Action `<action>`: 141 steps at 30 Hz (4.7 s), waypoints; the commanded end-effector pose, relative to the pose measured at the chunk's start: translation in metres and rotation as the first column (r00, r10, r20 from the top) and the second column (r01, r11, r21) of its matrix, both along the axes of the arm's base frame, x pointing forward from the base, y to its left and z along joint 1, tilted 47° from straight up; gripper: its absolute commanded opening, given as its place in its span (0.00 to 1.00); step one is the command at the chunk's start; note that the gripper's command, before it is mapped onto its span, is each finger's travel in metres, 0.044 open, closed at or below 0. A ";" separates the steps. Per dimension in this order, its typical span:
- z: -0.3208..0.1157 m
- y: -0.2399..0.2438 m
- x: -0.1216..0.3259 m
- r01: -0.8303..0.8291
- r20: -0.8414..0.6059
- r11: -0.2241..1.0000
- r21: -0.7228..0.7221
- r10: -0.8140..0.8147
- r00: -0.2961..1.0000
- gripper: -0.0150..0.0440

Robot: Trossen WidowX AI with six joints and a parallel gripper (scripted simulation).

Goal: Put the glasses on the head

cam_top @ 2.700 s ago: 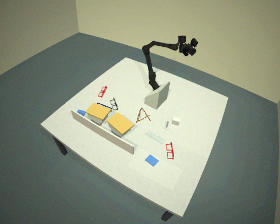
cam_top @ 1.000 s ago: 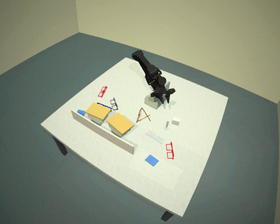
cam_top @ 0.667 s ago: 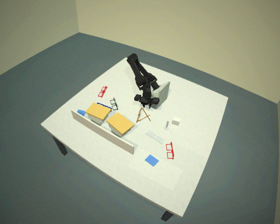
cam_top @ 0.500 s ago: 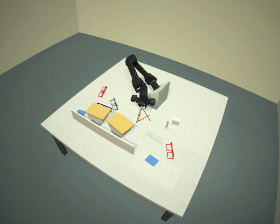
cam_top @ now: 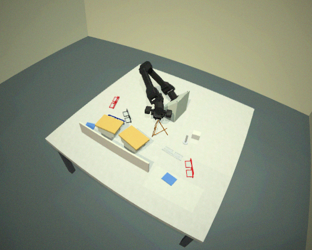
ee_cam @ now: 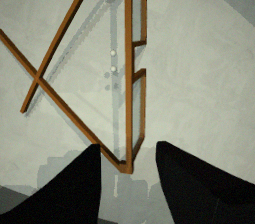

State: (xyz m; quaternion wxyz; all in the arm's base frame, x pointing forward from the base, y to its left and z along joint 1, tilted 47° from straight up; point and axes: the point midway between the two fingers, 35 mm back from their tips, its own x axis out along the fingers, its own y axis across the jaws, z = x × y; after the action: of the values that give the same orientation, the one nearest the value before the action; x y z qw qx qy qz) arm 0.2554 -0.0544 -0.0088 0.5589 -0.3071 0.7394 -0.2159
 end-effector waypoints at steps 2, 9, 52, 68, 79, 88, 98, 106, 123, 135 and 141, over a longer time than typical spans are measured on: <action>0.000 -0.001 0.000 -0.005 -0.009 1.000 -0.004 0.005 1.000 0.46; -0.005 -0.006 -0.001 -0.006 -0.009 1.000 -0.003 0.006 1.000 0.46; -0.040 -0.045 -0.011 -0.005 -0.010 1.000 -0.007 0.005 1.000 0.46; -0.038 -0.045 -0.011 -0.007 -0.008 1.000 -0.005 0.007 1.000 0.32; -0.038 -0.045 -0.011 -0.007 -0.008 1.000 -0.005 0.007 1.000 0.25; -0.018 -0.021 0.000 -0.008 -0.007 1.000 0.003 0.008 1.000 0.25; 0.022 0.024 0.012 -0.006 -0.009 1.000 0.000 0.006 1.000 0.25; 0.025 0.031 0.015 -0.005 -0.009 1.000 -0.001 0.005 1.000 0.25; -0.030 0.096 0.031 -0.010 -0.003 1.000 0.019 0.010 1.000 0.25; -0.080 0.146 0.026 -0.008 -0.003 1.000 0.020 0.009 1.000 0.25; -0.106 0.169 0.017 -0.006 -0.003 1.000 0.015 0.006 1.000 0.25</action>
State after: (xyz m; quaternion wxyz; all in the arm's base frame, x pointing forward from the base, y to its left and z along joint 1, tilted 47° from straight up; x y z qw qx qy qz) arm 0.2788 0.0998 -0.0965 0.5616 -0.3065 0.7405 -0.2058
